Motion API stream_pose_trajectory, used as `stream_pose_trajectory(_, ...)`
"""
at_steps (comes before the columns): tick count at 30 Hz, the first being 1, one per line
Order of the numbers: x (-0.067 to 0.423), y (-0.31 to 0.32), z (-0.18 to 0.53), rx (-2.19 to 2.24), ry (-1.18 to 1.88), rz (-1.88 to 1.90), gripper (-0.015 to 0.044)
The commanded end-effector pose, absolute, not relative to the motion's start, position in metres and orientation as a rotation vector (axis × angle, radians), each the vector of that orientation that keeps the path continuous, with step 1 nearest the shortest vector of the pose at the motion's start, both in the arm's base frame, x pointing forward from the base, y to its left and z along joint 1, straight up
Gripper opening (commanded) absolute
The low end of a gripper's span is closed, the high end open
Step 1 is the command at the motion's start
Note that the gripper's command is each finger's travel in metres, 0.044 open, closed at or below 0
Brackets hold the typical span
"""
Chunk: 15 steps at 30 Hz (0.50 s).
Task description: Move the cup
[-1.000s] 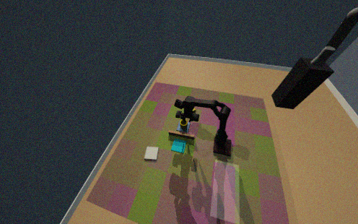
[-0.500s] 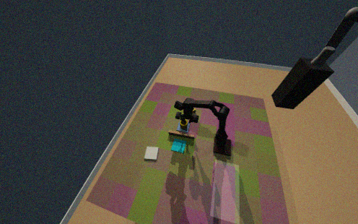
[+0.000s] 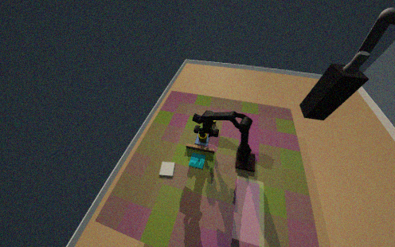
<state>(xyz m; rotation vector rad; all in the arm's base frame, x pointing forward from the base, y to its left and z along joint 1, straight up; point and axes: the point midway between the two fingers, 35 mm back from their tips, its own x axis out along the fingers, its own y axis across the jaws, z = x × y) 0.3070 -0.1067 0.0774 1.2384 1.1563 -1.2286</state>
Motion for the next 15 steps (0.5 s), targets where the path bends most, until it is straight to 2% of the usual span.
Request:
stream_pose_trajectory(1,0.3061,-0.106,0.0701,1.244,1.158,-1.231,0.0167)
stream_pose_trajectory(11,0.3055,-0.1059,0.0613,1.244,1.158,-1.231,0.0167)
stream_pose_trajectory(15,0.3057,-0.1064,0.063,1.238,1.159,-1.23,0.014)
